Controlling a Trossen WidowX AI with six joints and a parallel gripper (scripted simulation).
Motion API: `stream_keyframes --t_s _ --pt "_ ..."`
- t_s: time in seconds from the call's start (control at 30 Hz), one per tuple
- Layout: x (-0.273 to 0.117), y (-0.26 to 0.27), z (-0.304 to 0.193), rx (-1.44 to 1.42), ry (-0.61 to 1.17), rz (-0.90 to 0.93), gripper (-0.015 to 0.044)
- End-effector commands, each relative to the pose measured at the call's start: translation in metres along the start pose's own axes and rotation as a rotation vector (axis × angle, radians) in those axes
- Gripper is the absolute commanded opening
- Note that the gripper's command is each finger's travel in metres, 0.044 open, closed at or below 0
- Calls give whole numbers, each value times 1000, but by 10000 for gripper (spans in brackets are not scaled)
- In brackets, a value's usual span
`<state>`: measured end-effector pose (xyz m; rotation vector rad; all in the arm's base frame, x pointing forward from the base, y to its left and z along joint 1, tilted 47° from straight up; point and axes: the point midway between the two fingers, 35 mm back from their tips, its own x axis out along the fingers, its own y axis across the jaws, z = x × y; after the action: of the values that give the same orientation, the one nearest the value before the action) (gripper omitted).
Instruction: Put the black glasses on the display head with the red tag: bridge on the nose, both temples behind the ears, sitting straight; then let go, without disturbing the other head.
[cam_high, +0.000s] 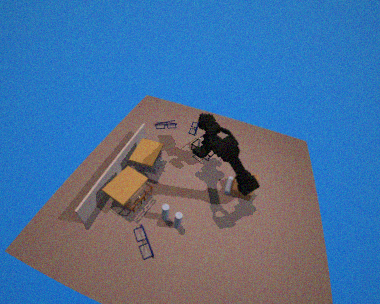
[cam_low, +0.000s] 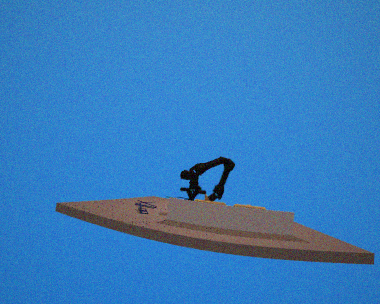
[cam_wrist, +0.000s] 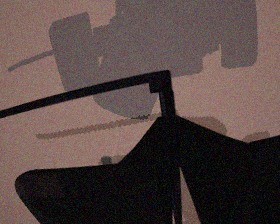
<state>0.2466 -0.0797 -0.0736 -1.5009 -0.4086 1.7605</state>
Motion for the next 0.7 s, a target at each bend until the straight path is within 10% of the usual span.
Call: stream_keyframes --t_s 0.0,0.67 --pt "0 0 0 -2 0 2 0" --pt "0 0 -4 -2 0 2 0"
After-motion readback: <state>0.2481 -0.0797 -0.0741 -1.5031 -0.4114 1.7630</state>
